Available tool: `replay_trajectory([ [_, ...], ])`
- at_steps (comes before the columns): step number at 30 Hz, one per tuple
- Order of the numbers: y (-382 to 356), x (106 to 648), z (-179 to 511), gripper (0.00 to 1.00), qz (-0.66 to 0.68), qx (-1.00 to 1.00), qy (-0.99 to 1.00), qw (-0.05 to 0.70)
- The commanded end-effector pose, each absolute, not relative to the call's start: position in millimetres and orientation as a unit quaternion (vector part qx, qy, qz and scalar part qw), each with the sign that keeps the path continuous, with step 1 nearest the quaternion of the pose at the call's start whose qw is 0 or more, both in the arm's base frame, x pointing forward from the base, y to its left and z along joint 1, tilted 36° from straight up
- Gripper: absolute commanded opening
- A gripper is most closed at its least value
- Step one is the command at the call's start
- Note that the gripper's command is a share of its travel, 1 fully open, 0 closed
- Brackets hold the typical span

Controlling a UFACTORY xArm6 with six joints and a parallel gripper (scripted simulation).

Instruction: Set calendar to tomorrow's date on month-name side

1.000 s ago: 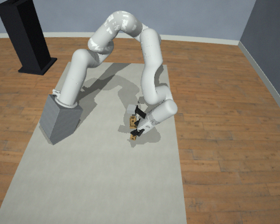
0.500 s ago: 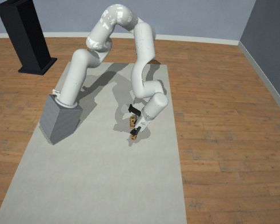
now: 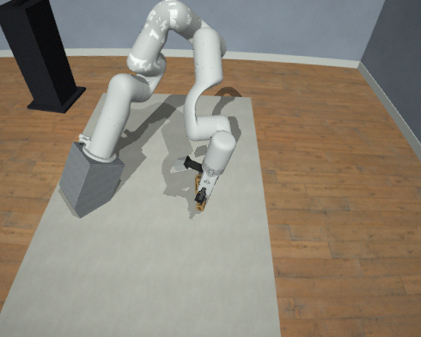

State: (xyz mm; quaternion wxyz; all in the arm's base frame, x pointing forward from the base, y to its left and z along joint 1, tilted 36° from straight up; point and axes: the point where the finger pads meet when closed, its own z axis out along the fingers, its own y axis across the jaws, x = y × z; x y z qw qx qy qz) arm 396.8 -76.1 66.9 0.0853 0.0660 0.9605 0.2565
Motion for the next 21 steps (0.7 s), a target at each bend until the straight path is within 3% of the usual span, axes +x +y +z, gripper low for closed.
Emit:
replay_trajectory([
  [1,-74.1,399.0,68.5,0.69,0.259,0.074,0.954,0.129],
  [7,-76.2,395.1,67.2,0.69,0.248,0.092,0.946,0.188],
  [13,-76.2,391.7,66.3,0.69,0.246,0.095,0.945,0.193],
  [14,-76.2,391.7,66.3,1.00,0.246,0.095,0.945,0.193],
  [21,-76.2,391.7,66.3,1.00,0.246,0.095,0.945,0.193],
])
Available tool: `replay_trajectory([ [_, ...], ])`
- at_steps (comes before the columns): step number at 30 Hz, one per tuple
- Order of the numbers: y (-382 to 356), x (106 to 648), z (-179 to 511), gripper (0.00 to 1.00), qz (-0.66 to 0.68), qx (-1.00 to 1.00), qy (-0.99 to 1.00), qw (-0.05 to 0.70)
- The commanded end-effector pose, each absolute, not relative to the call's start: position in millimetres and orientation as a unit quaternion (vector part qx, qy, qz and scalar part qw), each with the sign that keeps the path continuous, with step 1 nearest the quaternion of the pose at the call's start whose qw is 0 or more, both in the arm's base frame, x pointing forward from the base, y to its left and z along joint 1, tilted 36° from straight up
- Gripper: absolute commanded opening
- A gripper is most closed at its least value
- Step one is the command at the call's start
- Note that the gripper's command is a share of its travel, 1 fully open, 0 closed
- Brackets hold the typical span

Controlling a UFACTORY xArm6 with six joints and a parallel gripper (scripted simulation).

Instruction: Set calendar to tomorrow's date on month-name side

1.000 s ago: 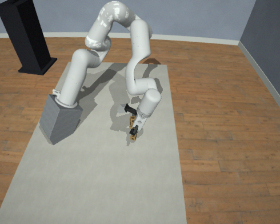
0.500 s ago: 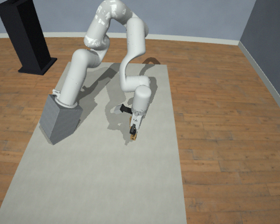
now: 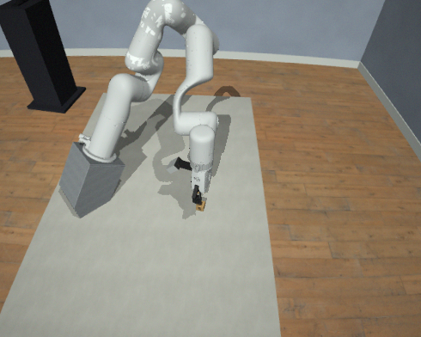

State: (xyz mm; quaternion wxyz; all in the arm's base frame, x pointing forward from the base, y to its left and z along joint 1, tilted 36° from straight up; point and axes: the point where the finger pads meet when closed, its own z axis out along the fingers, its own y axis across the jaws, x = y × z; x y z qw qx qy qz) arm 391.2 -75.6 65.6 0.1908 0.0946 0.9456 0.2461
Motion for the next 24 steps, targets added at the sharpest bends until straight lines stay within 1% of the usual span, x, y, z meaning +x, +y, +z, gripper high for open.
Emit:
replay_trajectory([
  [1,-76.2,391.7,66.3,1.00,0.246,0.095,0.945,0.193],
  [15,-76.2,391.7,66.3,1.00,0.244,0.087,0.946,0.195],
  [24,-76.2,391.6,66.5,1.00,0.227,0.008,0.950,0.215],
])
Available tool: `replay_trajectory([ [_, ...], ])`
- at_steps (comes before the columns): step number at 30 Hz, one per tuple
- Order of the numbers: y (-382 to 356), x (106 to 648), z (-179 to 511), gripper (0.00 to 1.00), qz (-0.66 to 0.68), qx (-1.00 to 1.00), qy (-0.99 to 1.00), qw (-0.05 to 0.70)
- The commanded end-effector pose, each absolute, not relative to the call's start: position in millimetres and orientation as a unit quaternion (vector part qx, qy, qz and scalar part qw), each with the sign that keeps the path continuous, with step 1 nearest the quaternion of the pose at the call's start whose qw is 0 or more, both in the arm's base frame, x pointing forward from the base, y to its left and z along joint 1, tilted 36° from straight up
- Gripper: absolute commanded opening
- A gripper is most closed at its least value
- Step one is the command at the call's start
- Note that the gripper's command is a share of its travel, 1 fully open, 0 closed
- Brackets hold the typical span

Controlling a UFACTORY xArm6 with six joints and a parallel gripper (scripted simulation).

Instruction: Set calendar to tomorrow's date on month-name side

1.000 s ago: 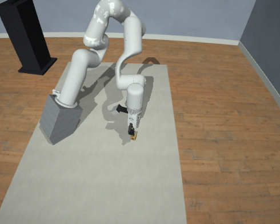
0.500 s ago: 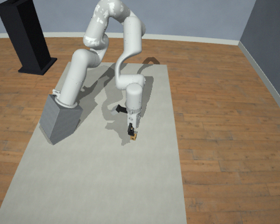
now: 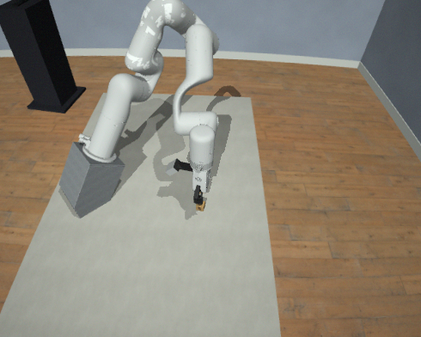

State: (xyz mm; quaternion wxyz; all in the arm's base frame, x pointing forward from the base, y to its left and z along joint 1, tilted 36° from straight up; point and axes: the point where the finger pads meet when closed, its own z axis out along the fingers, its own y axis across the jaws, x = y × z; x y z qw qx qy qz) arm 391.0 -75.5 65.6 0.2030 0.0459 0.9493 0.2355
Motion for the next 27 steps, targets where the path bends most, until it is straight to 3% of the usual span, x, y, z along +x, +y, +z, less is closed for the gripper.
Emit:
replay_trajectory([
  [1,-76.2,391.6,66.5,1.00,0.227,0.008,0.950,0.215],
  [27,-76.3,391.2,67.2,1.00,0.126,-0.360,0.879,0.286],
])
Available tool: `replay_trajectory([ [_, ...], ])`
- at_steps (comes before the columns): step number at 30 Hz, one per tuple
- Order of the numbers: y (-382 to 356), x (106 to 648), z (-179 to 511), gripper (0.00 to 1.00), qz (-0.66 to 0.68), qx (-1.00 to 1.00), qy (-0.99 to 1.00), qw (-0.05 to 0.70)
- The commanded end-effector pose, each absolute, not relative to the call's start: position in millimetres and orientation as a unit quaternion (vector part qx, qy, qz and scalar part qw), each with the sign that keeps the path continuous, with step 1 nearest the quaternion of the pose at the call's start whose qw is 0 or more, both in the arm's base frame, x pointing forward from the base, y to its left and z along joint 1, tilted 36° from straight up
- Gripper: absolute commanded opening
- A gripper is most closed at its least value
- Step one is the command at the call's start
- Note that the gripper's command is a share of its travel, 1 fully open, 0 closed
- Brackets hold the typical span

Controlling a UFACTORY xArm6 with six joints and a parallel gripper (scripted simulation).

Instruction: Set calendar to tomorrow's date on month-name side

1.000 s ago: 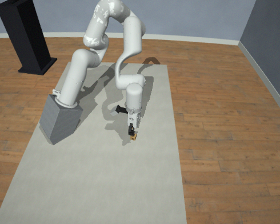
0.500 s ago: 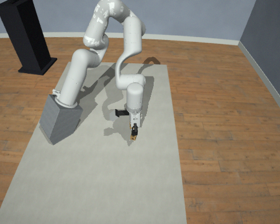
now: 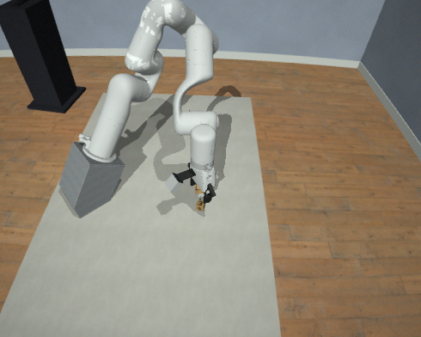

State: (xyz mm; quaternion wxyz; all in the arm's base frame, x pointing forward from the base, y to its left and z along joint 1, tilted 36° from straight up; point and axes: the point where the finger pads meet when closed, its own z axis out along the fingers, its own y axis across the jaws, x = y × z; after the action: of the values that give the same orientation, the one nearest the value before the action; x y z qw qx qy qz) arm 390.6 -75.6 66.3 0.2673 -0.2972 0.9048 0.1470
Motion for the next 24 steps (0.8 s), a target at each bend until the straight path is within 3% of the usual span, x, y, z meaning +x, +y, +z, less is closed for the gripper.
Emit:
replay_trajectory([
  [1,-76.3,391.1,67.2,1.00,0.123,-0.369,0.875,0.287],
  [24,-76.4,390.8,67.7,1.00,0.028,-0.621,0.719,0.311],
])
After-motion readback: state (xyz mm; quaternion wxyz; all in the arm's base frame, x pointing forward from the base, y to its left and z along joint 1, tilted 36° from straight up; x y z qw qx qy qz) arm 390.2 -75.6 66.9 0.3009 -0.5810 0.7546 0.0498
